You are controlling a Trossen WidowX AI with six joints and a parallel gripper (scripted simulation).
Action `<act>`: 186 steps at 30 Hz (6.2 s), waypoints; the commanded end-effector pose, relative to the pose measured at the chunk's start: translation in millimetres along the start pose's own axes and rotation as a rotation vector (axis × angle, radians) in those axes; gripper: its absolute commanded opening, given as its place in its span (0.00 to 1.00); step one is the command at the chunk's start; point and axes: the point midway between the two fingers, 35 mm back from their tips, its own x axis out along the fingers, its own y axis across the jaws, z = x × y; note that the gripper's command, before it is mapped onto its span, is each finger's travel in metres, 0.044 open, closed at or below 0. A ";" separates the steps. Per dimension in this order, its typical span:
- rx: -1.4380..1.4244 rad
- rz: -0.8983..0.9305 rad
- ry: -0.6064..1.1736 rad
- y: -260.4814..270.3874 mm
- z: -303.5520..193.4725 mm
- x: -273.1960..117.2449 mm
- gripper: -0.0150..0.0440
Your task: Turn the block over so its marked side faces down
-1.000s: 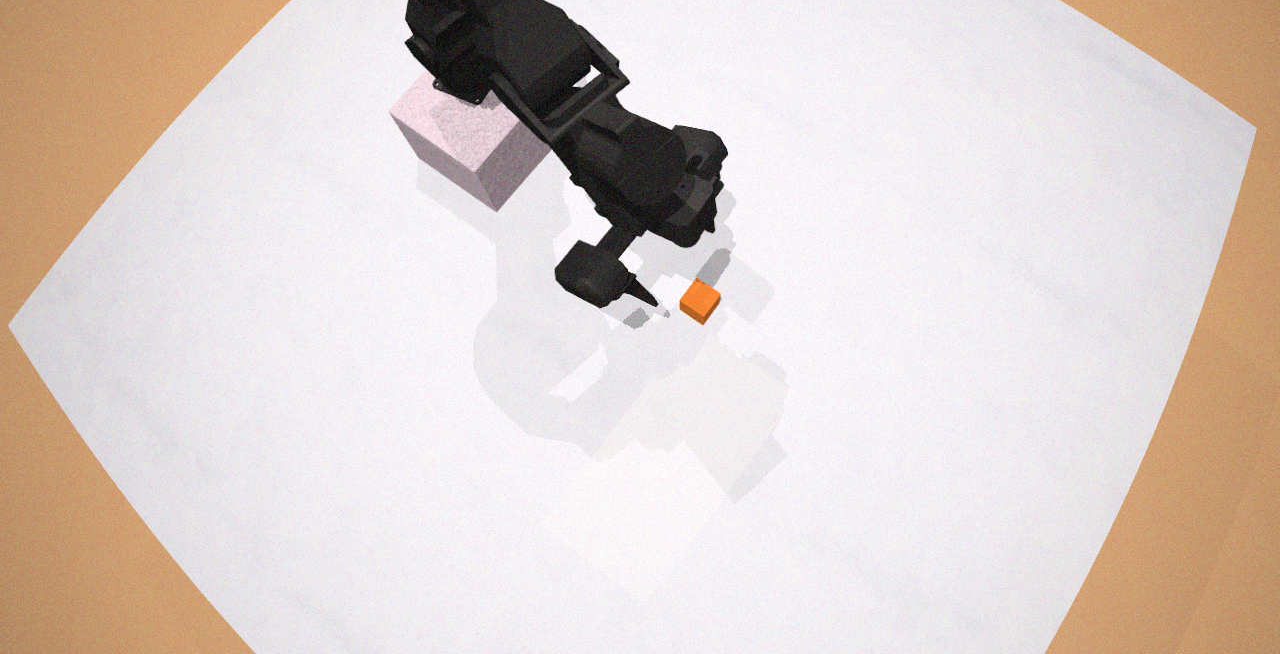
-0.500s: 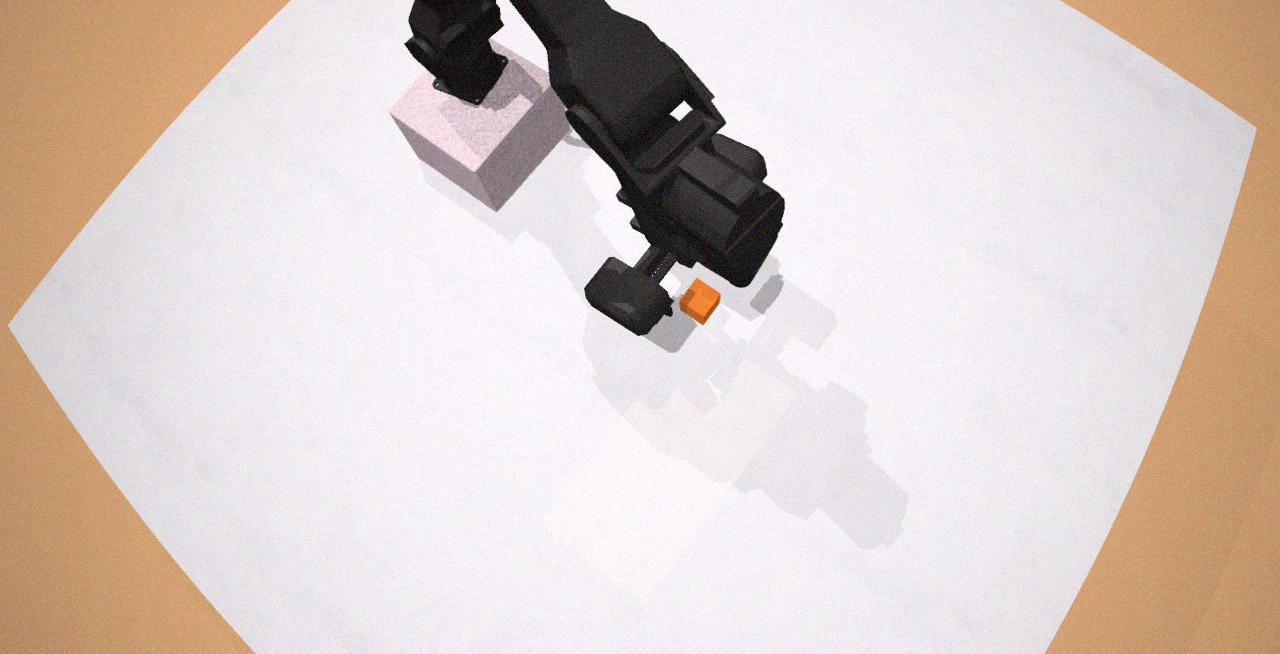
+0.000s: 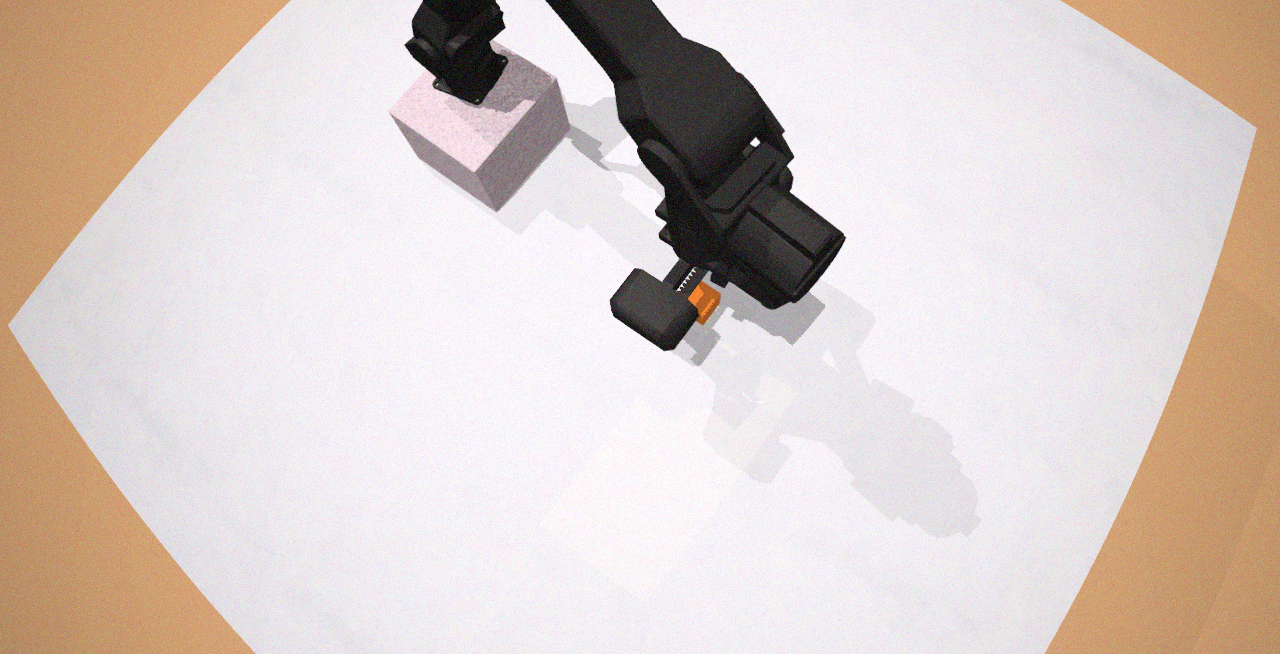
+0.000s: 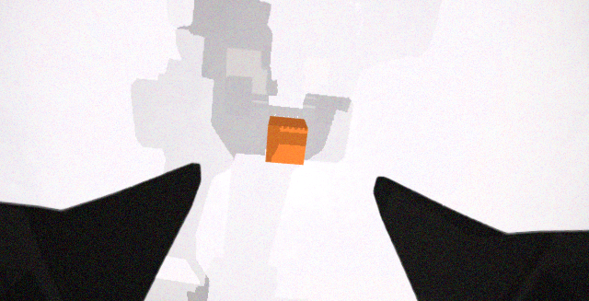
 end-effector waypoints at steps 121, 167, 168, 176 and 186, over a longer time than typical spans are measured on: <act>0.005 -0.002 -0.495 0.1 -10.6 59.5 0.25; -0.001 -0.007 -1.018 0.7 -16.5 84.6 0.25; -0.001 -0.007 -1.018 0.7 -16.5 84.6 0.25; -0.001 -0.007 -1.018 0.7 -16.5 84.6 0.25; -0.001 -0.007 -1.018 0.7 -16.5 84.6 0.57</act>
